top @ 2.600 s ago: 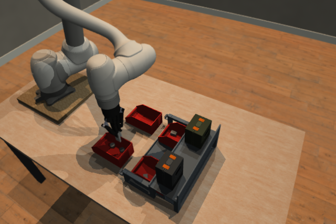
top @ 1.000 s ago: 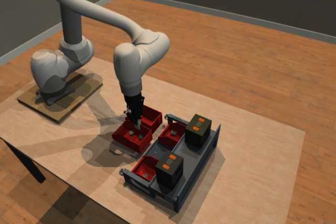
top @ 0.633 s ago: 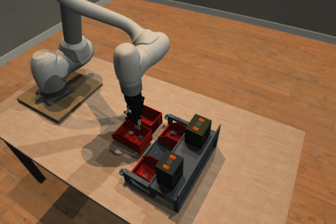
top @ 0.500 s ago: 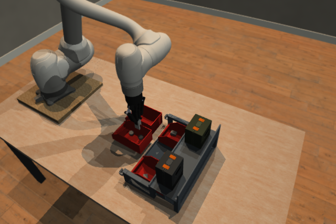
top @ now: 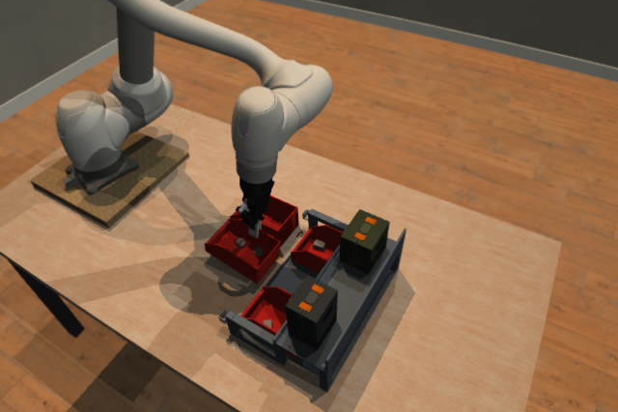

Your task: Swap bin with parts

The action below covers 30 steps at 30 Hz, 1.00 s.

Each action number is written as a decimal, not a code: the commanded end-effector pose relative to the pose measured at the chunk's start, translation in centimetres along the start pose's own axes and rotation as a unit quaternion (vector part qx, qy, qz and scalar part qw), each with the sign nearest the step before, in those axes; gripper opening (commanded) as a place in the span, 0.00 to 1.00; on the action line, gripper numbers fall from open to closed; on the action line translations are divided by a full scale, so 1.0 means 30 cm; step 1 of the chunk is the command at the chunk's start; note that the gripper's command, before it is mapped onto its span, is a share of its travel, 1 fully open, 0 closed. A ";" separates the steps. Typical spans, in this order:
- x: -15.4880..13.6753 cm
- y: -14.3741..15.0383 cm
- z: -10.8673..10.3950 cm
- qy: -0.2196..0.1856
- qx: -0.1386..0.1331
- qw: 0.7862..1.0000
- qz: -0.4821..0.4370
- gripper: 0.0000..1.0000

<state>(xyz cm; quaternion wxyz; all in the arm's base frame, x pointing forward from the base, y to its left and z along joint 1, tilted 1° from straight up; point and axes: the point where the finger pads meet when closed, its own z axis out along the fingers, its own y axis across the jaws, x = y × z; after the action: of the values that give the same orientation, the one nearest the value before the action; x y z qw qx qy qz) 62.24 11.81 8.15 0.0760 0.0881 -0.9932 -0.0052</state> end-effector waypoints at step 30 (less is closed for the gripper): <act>-0.008 0.000 -0.002 0.000 0.000 1.000 0.000 0.10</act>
<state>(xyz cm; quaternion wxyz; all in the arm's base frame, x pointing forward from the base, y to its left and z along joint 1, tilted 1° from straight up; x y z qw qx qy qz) 62.43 11.84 8.14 0.0760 0.0881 -0.9932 -0.0052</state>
